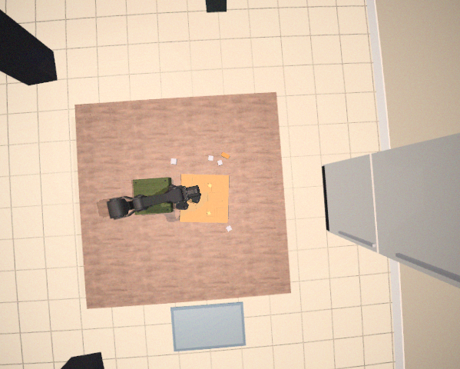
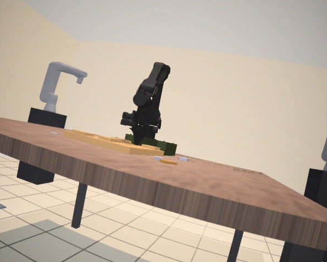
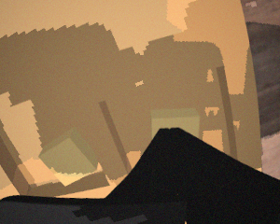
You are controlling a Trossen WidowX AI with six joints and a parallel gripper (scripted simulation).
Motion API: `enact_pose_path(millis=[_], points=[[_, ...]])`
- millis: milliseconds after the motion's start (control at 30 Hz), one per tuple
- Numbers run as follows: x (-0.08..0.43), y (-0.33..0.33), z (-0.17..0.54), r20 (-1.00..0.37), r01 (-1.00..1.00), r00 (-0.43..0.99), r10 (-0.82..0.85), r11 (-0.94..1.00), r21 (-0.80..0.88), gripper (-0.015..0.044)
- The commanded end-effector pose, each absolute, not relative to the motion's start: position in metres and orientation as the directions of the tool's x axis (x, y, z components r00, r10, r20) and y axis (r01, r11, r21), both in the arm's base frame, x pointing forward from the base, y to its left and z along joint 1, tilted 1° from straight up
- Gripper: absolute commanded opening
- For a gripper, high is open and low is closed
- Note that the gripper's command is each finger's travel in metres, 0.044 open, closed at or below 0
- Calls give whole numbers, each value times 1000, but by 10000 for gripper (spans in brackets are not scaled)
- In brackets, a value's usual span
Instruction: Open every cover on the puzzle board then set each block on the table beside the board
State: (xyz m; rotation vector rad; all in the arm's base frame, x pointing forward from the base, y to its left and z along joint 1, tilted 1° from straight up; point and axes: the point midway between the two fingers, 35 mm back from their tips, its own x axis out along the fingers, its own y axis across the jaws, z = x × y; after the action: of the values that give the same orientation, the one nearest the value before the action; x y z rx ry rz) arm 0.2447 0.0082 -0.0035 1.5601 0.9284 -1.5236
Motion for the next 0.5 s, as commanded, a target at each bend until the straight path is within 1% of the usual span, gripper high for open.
enact_pose_path(millis=[0,367,467], points=[[244,8,-4,-1000,894,19,-11,-448,22,0],[242,11,8,-1000,893,19,-11,-449,22,0],[241,11,11,-1000,896,7,-7,-444,9,79]])
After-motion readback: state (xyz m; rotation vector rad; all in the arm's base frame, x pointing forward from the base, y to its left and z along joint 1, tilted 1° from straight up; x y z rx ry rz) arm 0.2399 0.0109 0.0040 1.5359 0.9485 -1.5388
